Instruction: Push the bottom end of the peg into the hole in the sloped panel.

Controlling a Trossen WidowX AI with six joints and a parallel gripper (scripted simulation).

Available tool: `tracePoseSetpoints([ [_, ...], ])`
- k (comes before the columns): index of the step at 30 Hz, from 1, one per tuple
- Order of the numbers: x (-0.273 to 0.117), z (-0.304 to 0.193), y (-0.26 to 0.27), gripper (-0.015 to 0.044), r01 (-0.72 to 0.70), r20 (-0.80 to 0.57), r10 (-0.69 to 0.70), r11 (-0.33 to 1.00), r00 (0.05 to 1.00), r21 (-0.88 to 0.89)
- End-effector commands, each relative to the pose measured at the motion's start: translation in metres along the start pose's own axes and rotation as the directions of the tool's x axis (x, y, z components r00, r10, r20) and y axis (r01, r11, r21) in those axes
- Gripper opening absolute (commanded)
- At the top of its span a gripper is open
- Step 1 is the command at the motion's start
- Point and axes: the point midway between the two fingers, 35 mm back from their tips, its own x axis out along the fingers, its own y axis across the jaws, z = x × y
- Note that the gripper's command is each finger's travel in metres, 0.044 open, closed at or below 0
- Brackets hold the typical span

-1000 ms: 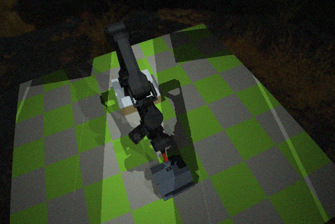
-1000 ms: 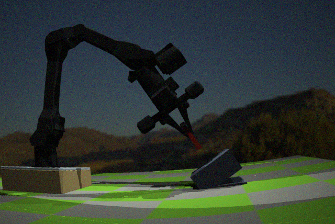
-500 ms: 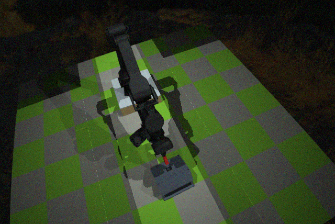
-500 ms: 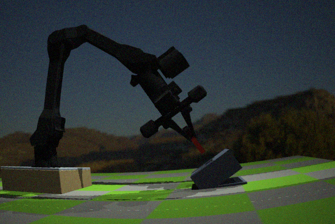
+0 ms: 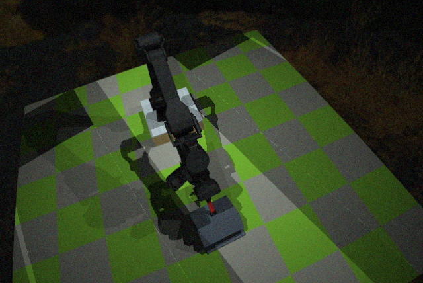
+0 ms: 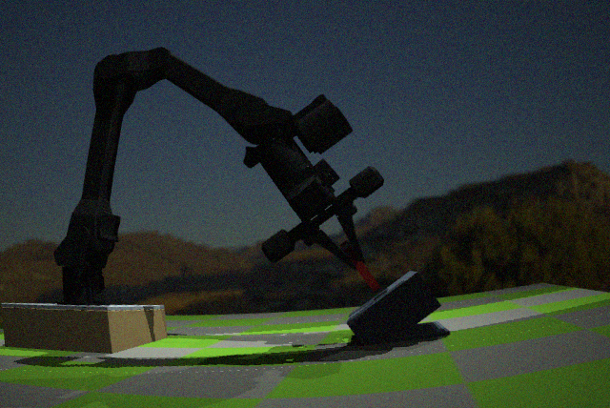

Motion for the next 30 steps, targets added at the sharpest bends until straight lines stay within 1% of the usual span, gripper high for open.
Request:
tracePoseSetpoints([
  [1,0.0,0.0001,0.0002,0.0,-0.001,0.001,0.001,1.0,1.0,0.001],
  [14,-0.0014,0.0,0.0005,0.0,-0.002,0.0,0.002,1.0,1.0,0.0],
  [30,0.0059,0.0006,-0.0007,0.0,-0.002,0.0,0.002,1.0,1.0,0.0],
])
